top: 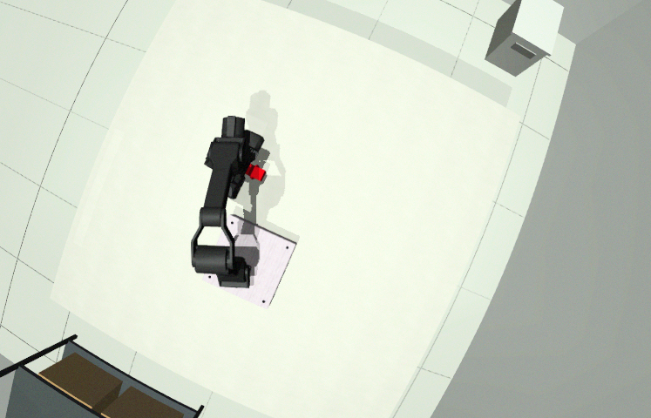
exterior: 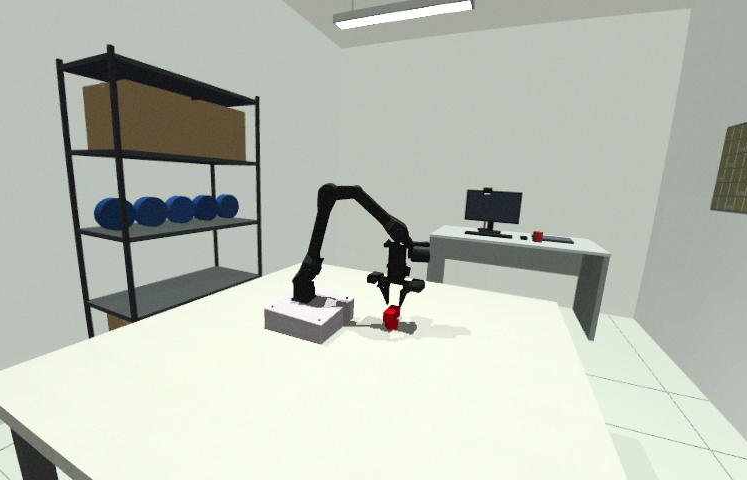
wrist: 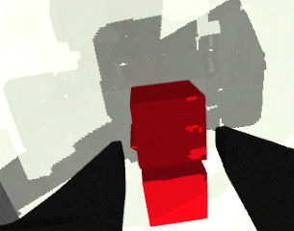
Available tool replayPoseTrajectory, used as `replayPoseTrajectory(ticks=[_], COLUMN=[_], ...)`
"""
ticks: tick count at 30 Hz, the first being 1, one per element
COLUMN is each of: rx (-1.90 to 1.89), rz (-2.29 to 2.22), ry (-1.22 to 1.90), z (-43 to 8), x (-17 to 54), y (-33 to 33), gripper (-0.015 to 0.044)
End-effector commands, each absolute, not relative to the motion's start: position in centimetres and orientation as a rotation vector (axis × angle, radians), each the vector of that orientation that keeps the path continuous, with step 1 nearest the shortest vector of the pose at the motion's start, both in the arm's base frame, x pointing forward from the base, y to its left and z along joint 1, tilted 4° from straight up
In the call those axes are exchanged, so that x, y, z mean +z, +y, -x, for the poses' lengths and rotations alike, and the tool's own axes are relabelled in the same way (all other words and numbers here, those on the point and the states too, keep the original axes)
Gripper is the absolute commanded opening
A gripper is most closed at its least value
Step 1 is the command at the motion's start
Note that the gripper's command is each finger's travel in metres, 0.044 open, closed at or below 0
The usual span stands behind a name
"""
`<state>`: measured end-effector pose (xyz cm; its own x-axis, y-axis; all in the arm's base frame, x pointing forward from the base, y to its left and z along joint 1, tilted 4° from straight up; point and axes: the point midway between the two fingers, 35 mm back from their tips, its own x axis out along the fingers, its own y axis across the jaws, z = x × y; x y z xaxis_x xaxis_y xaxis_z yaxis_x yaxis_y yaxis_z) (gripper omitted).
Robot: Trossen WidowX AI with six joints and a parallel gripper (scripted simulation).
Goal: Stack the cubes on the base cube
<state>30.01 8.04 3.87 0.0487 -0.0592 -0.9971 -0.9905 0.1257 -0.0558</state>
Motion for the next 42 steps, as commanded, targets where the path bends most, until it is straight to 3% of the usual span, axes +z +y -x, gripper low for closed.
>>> replayPoseTrajectory(ticks=[1,28,35,42], rx=[1.043,1.043,1.048,1.053], rz=[1.177,1.176,1.179,1.181], ry=[1.265,1.265,1.265,1.266], z=[-30.1,-29.9,-29.8,-29.7], x=[4.7,8.4,9.1,9.2], y=[8.1,8.4,8.4,8.5], gripper=[0.0205,0.0205,0.0389,0.04])
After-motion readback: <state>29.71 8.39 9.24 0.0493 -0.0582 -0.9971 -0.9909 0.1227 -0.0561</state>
